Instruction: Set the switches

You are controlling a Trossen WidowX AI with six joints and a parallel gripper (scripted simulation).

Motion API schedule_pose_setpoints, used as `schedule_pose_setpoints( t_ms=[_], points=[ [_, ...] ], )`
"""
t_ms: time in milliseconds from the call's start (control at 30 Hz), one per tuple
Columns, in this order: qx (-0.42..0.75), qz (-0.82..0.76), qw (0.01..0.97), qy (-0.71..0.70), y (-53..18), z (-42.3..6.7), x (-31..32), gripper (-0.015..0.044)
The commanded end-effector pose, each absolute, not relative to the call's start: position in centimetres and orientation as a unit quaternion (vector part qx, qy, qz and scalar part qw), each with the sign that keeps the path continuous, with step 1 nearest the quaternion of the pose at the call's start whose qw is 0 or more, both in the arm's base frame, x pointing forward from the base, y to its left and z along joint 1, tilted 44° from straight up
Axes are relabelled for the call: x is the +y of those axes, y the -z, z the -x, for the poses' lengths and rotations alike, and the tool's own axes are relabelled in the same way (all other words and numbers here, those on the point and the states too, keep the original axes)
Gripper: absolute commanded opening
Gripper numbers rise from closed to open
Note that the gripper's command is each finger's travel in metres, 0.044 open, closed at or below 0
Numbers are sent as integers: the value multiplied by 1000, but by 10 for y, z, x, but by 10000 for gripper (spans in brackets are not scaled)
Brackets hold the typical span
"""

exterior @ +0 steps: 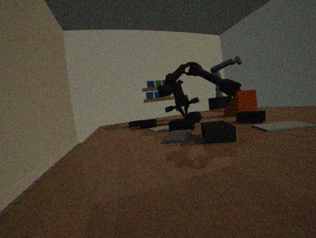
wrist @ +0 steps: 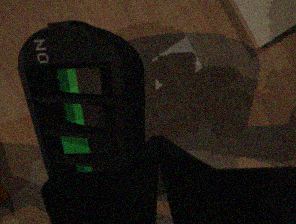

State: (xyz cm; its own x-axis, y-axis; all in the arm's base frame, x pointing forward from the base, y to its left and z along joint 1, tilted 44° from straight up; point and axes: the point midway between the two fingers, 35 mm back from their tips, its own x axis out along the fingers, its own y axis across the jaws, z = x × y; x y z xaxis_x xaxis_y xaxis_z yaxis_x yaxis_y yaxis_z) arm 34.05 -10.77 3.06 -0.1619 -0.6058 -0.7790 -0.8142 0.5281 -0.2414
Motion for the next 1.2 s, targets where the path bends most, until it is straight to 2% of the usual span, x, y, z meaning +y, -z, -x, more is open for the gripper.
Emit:
schedule_pose_setpoints(
  t_ms=[0,1167],
  points=[
    [755,469,442,-120,-28,-334,-105,0],
    [755,469,442,-121,-11,-299,-89,0]
  ],
)
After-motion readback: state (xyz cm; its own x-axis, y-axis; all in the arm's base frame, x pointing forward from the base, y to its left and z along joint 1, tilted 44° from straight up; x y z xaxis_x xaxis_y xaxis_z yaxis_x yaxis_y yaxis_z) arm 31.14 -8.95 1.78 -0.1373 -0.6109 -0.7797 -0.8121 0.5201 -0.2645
